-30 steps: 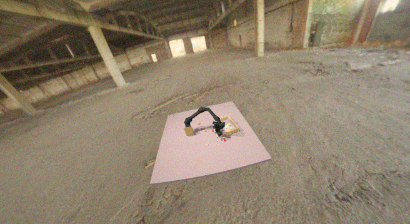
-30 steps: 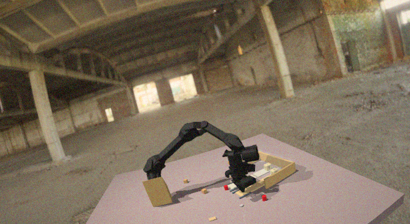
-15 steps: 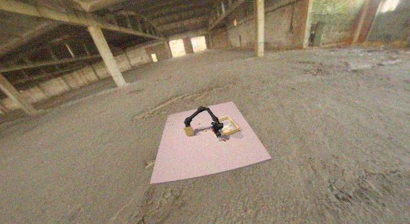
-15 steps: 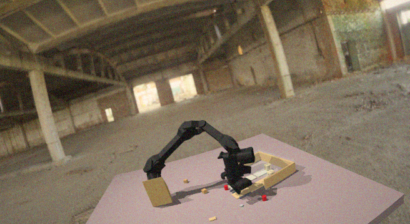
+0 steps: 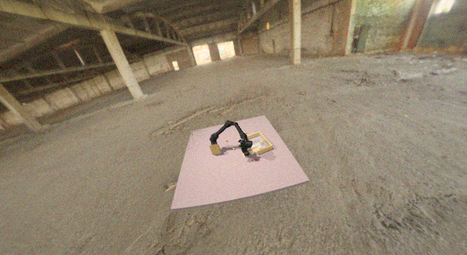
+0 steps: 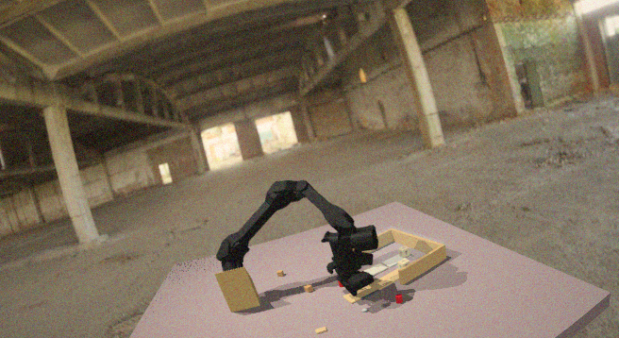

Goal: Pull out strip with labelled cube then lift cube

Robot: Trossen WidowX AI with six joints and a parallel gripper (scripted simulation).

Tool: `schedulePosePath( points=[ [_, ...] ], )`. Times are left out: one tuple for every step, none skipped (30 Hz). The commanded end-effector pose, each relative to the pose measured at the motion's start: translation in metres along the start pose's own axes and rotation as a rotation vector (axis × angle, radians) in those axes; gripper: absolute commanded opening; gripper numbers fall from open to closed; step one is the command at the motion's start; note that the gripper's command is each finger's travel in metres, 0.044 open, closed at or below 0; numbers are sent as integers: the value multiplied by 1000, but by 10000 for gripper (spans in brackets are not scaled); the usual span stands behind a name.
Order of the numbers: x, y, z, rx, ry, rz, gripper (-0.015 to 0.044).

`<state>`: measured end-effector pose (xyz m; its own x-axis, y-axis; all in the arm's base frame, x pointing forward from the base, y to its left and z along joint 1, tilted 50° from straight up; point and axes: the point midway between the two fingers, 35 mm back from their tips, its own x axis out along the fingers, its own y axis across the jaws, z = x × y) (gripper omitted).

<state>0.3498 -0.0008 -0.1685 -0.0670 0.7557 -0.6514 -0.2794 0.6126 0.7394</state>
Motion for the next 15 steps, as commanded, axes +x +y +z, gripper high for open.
schedulePosePath(
  points=[
    [5, 0, -13, 7, 21, 1, 0],
    [5, 0, -14, 7, 21, 1, 0],
    [5, 0, -16, 7, 21, 1, 0],
    [5, 0, -17, 7, 21, 1, 0],
    [5, 0, -19, 7, 21, 1, 0],
    [5, 0, -20, 7, 21, 1, 0],
    [5, 0, -22, 7, 21, 1, 0],
    [5, 0, -24, 7, 21, 1, 0],
    [5, 0, -25, 7, 21, 1, 0],
    [5, 0, -27, 7, 22, 1, 0],
    [5, 0, -28, 7, 22, 1, 0],
    [4, 0, -30, 7, 22, 1, 0],
    [4, 0, -31, 7, 22, 1, 0],
    [4, 0, -33, 7, 22, 1, 0],
    [4, 0, -34, 7, 22, 1, 0]
  ],
)
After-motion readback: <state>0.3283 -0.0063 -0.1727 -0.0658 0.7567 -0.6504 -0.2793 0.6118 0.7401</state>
